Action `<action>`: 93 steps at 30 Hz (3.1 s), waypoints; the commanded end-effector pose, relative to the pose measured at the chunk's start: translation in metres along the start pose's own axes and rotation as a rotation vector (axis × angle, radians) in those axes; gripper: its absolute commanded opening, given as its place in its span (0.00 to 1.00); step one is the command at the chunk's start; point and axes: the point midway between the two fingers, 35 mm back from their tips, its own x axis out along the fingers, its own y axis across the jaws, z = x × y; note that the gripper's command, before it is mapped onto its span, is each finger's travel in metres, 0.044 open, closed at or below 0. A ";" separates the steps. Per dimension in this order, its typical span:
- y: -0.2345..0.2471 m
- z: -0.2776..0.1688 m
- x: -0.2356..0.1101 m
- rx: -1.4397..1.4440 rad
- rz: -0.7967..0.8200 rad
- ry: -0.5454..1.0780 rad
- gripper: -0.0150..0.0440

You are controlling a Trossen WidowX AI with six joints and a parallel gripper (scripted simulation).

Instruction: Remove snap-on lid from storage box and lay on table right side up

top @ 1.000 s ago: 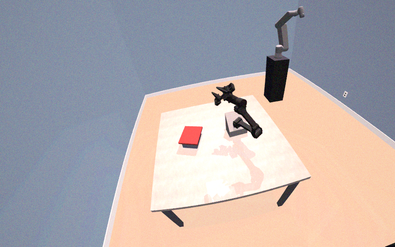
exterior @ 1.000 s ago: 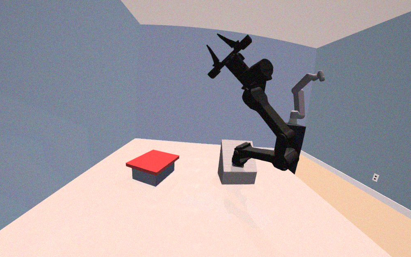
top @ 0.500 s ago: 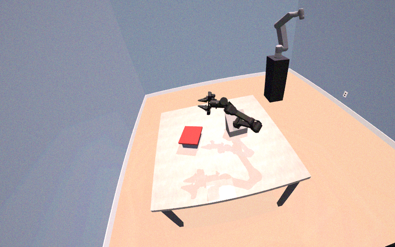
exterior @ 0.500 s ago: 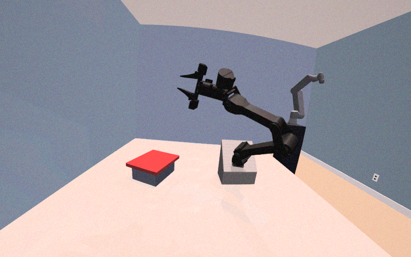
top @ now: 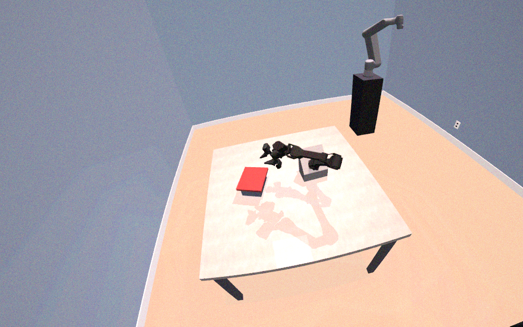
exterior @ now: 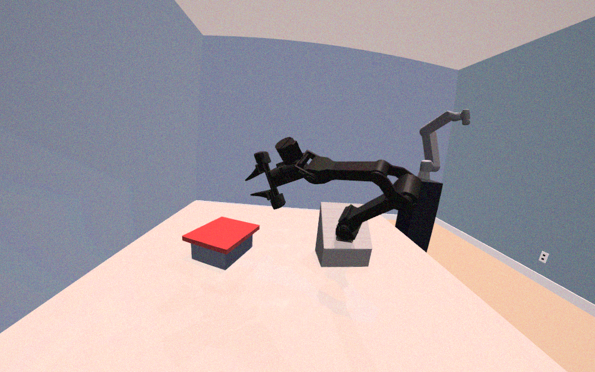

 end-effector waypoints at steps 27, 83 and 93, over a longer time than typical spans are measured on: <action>-0.137 0.015 0.048 0.010 -0.255 -0.041 0.65; -0.155 0.017 0.115 0.010 -0.254 -0.038 0.61; -0.155 0.017 0.115 0.010 -0.254 -0.038 0.49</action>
